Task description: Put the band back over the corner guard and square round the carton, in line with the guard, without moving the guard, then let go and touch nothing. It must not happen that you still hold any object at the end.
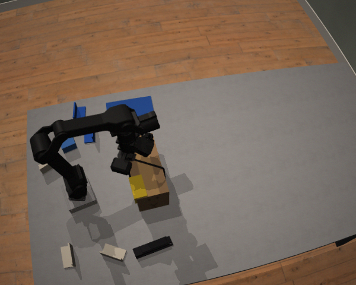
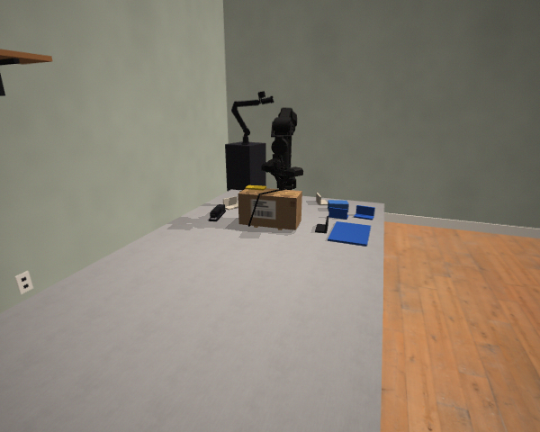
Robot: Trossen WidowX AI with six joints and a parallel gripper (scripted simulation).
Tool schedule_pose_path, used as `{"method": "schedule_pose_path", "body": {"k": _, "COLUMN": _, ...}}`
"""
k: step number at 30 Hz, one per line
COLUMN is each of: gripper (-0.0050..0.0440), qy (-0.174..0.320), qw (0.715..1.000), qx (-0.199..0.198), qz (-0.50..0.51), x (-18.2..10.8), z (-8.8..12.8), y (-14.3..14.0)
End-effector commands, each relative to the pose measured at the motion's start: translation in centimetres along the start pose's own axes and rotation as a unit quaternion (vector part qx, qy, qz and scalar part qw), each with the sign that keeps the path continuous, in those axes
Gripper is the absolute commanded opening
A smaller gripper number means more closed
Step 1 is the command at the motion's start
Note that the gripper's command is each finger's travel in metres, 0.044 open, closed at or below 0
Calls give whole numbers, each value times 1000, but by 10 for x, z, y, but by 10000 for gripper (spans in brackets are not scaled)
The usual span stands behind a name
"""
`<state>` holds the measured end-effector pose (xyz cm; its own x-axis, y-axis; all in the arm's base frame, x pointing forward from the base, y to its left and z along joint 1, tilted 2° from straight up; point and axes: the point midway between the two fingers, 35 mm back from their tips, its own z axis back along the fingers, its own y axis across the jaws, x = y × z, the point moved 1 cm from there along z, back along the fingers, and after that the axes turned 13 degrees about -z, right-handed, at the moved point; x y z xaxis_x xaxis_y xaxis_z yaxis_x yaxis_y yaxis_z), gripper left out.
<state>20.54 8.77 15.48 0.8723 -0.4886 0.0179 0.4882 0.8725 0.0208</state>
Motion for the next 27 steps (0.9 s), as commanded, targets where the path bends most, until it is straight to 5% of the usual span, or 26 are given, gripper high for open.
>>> {"method": "schedule_pose_path", "body": {"k": 1, "gripper": 0, "qy": 0, "qw": 1000, "qx": 0, "qz": 0, "x": 0, "z": 3, "y": 0}}
{"method": "schedule_pose_path", "body": {"k": 9, "gripper": 0, "qy": 1, "qw": 1000, "qx": 0, "qz": -3, "x": 0, "z": 24, "y": 0}}
{"method": "schedule_pose_path", "body": {"k": 27, "gripper": 0, "qy": 1, "qw": 1000, "qx": 0, "qz": -3, "x": -28, "z": 25, "y": -27}}
